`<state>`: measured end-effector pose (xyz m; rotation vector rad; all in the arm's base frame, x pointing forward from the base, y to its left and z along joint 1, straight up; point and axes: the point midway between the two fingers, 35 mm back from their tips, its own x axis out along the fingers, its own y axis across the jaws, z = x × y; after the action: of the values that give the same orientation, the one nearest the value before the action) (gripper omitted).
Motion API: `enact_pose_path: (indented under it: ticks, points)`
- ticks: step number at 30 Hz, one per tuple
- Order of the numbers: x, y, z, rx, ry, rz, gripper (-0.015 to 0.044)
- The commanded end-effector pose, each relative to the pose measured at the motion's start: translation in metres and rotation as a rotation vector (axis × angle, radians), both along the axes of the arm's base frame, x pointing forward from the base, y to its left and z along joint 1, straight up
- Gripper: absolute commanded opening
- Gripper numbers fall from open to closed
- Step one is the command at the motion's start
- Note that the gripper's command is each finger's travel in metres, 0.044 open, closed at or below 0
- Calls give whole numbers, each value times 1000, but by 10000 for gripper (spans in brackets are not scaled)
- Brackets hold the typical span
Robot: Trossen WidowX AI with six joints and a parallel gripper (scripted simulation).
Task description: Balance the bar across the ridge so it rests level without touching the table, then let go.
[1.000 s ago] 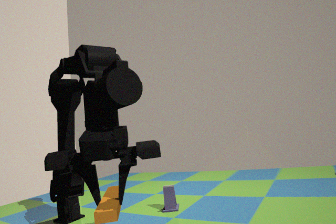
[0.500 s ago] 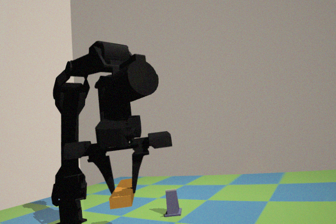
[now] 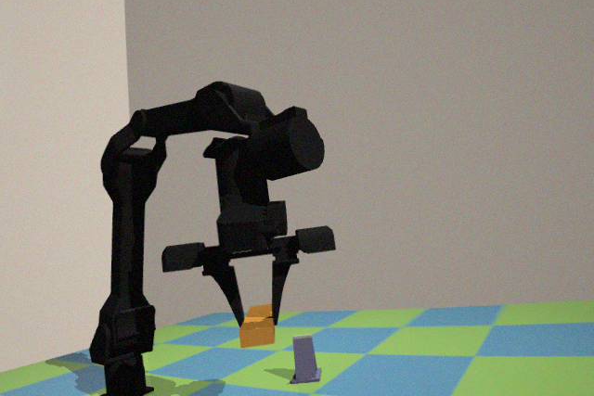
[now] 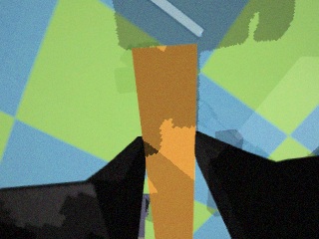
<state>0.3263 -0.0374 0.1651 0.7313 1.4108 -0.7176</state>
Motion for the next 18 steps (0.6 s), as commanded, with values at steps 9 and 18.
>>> enact_pose_path:
  ticks: [9, 18]
  points:
    - [-7, 48, -2, 10, 8, -43, 0]
    - [-16, 82, -2, 14, 9, -73, 0]
